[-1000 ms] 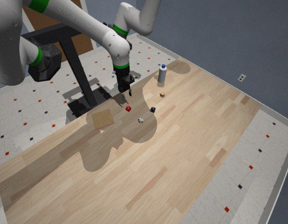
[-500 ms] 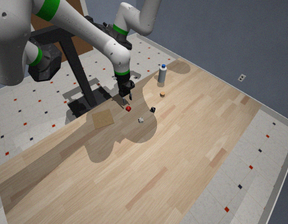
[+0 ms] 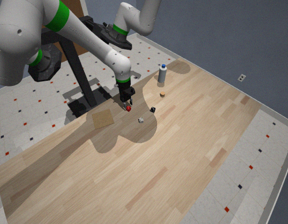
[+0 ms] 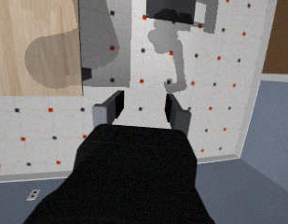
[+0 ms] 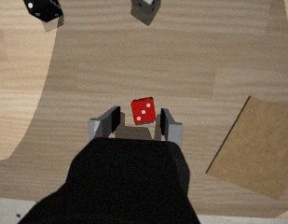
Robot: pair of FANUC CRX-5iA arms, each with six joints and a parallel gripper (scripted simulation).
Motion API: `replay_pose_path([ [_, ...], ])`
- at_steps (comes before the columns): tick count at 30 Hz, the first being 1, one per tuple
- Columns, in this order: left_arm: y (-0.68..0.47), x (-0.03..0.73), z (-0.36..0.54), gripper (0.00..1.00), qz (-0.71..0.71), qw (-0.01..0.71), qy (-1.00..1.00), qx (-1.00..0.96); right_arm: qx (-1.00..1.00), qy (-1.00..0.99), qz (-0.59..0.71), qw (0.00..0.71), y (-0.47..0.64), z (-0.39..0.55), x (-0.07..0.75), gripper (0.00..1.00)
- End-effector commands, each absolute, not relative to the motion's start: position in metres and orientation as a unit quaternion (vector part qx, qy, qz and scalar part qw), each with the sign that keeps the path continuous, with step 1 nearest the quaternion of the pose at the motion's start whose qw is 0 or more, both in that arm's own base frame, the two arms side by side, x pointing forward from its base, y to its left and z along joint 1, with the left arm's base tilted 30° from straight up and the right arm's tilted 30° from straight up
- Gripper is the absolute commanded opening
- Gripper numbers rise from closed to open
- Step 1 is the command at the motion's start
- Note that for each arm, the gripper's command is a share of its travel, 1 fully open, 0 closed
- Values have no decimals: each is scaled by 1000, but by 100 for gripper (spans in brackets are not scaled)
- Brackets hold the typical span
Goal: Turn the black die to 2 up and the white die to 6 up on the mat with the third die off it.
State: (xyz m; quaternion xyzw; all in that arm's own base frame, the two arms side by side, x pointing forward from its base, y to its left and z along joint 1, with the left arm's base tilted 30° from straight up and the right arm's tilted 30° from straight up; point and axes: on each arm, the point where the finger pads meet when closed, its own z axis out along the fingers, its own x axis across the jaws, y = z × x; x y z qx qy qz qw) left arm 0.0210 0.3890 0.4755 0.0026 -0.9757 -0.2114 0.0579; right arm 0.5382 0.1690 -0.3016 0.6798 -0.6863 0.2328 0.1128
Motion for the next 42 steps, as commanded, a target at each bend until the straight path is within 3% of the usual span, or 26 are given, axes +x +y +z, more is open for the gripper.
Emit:
replay_pose_path([
  [1, 389, 21, 476, 100, -212, 58, -975, 3, 680, -686, 233, 112, 170, -301, 539, 100],
  [42, 389, 21, 476, 100, -212, 58, -975, 3, 680, -686, 233, 112, 171, -299, 553, 100],
])
